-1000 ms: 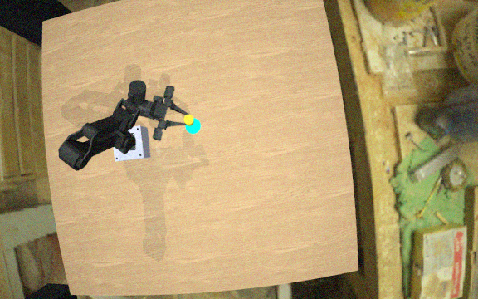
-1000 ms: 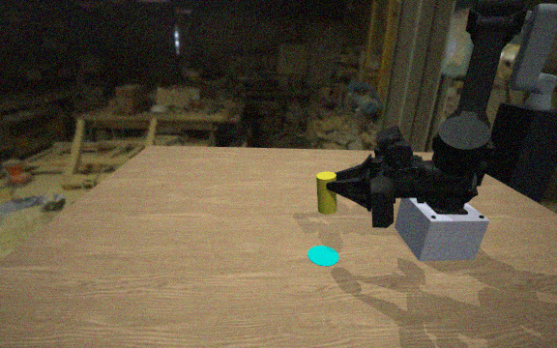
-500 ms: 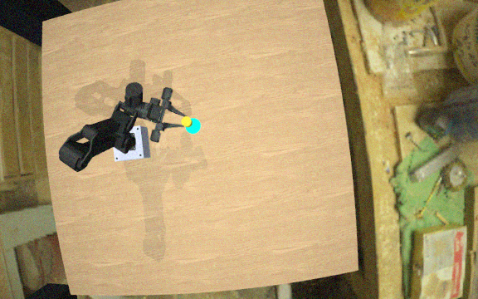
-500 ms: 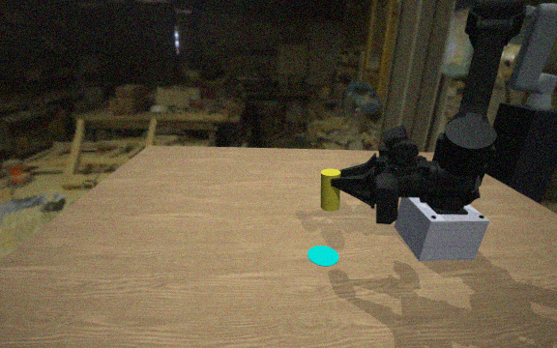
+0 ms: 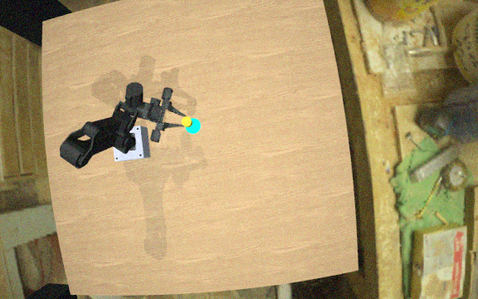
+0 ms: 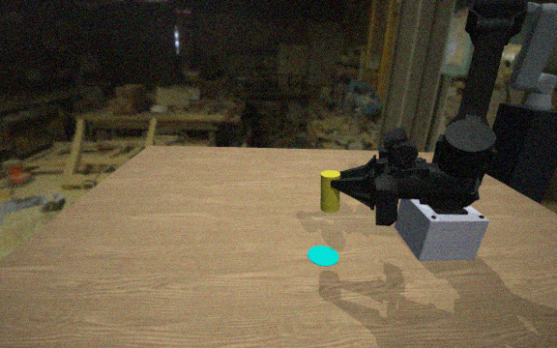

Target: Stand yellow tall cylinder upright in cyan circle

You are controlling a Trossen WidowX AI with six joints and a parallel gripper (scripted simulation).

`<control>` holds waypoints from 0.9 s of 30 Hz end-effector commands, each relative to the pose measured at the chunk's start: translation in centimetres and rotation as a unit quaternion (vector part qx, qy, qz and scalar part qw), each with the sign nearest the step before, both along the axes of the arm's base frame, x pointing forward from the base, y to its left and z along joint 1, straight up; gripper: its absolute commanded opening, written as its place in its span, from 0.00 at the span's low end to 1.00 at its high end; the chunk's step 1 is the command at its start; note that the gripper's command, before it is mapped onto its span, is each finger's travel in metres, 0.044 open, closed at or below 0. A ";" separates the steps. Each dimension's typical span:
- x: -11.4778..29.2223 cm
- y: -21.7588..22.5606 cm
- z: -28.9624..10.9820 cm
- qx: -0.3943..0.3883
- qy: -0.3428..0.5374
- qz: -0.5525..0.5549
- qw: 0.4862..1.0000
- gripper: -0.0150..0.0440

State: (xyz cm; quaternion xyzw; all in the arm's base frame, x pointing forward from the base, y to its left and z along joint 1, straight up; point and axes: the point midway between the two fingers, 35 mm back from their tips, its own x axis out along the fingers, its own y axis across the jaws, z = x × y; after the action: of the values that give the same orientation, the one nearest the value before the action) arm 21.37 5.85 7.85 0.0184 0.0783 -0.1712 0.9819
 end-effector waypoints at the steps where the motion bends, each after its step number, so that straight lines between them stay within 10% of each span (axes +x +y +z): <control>1: 0.1 0.1 -0.3 0.003 -0.002 -0.004 1.000 0.43; 27: 0.5 0.8 -3.1 0.013 0.000 -0.013 1.000 0.43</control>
State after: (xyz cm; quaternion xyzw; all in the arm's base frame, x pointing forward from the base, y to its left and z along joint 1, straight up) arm 21.84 6.58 5.03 0.0282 0.0817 -0.1795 0.9799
